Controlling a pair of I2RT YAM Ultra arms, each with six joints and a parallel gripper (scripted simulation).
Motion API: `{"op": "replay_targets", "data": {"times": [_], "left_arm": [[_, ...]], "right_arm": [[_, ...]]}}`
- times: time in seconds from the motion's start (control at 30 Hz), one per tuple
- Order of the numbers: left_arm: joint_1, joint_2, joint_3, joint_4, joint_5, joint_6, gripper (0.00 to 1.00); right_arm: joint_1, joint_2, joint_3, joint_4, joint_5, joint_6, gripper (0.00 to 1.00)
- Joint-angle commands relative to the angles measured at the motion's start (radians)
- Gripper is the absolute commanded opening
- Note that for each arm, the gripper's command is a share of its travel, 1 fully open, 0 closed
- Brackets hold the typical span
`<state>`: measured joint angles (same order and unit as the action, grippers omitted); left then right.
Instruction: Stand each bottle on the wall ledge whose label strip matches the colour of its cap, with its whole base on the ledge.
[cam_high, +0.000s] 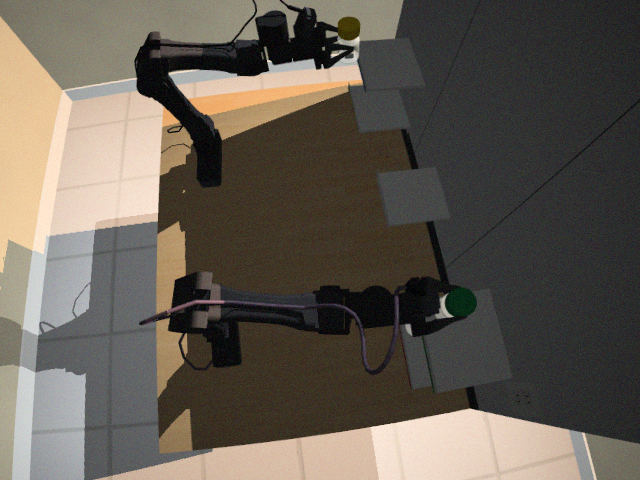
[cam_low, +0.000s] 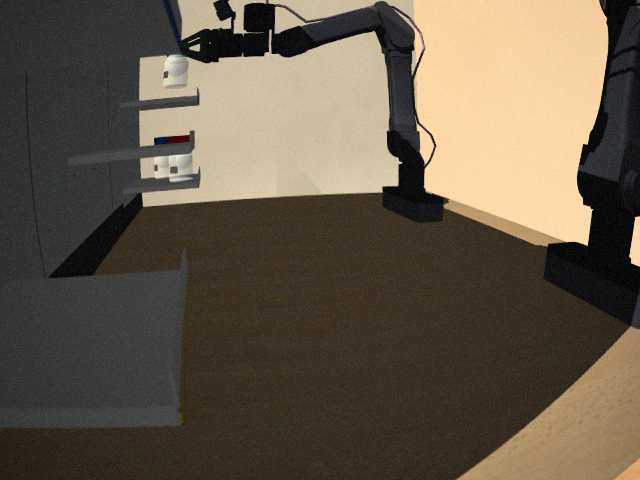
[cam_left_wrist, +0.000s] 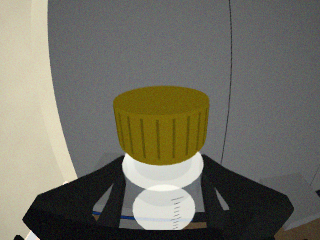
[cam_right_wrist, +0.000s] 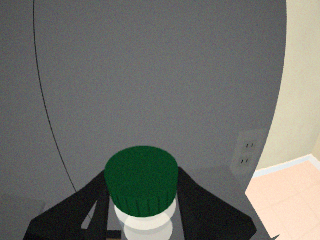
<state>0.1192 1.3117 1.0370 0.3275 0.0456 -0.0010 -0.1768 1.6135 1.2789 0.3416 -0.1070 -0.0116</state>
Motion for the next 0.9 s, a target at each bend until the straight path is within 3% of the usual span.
{"op": "replay_targets", "data": {"times": [0.0,0.6,0.67,0.87], "left_arm": [[0.009,-0.053,-0.022,-0.004,0.01,0.005,0.52],[0.01,-0.079,-0.062,-0.048,0.011,0.004,0.52],[0.01,-0.079,-0.062,-0.048,0.011,0.004,0.52],[0.005,-0.07,-0.061,-0.048,0.007,0.001,0.52]], "right_arm": [[-0.013,-0.005,-0.02,0.092,-0.016,0.001,0.5],[-0.019,0.001,-0.048,0.093,-0.012,0.001,0.5],[-0.019,0.001,-0.048,0.093,-0.012,0.001,0.7],[-0.017,-0.023,-0.077,0.111,0.004,0.003,0.7]]}}
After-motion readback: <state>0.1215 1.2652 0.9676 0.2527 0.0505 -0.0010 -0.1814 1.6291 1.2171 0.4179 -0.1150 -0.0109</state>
